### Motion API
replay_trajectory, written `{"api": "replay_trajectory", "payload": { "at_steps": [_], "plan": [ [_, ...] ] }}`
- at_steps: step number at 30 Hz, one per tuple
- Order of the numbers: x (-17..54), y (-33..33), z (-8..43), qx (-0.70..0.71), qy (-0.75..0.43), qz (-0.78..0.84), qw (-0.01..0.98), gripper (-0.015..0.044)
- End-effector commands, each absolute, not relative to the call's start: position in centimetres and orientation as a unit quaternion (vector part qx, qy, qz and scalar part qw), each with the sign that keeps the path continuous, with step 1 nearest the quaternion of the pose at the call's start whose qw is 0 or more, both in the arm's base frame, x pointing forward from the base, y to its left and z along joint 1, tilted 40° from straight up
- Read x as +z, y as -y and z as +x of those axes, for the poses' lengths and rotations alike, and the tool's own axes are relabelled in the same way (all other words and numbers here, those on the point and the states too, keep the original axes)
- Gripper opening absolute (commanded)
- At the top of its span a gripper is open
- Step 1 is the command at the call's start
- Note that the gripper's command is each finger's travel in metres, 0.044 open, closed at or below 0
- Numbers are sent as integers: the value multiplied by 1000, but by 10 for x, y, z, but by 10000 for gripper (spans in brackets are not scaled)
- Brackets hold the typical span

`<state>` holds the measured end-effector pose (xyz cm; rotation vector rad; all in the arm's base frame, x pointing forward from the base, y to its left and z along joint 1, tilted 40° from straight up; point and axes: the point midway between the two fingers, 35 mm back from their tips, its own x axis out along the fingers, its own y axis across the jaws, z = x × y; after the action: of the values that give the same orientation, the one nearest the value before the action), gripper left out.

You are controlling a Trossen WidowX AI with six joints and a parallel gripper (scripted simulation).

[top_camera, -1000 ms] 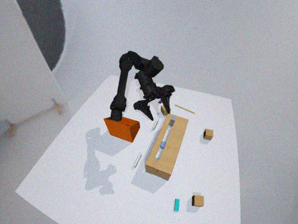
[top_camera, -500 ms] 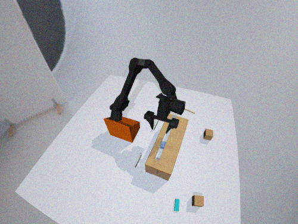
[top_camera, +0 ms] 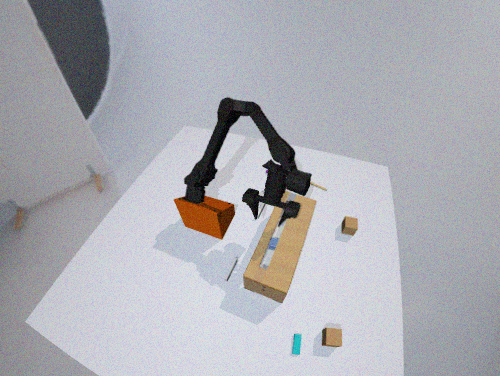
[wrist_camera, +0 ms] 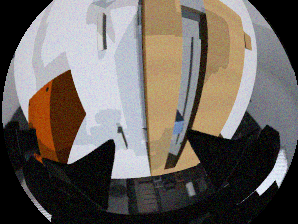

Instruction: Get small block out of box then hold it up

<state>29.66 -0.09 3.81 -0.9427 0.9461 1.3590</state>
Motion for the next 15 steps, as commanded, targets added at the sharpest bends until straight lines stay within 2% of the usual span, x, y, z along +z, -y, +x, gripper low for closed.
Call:
{"api": "replay_trajectory", "payload": {
  "at_steps": [1, 15],
  "plan": [
    [31, -3, 295, 584, -409, -398, 578, 400],
    [13, -18, 295, 584, -409, -398, 578, 400]
  ]
}}
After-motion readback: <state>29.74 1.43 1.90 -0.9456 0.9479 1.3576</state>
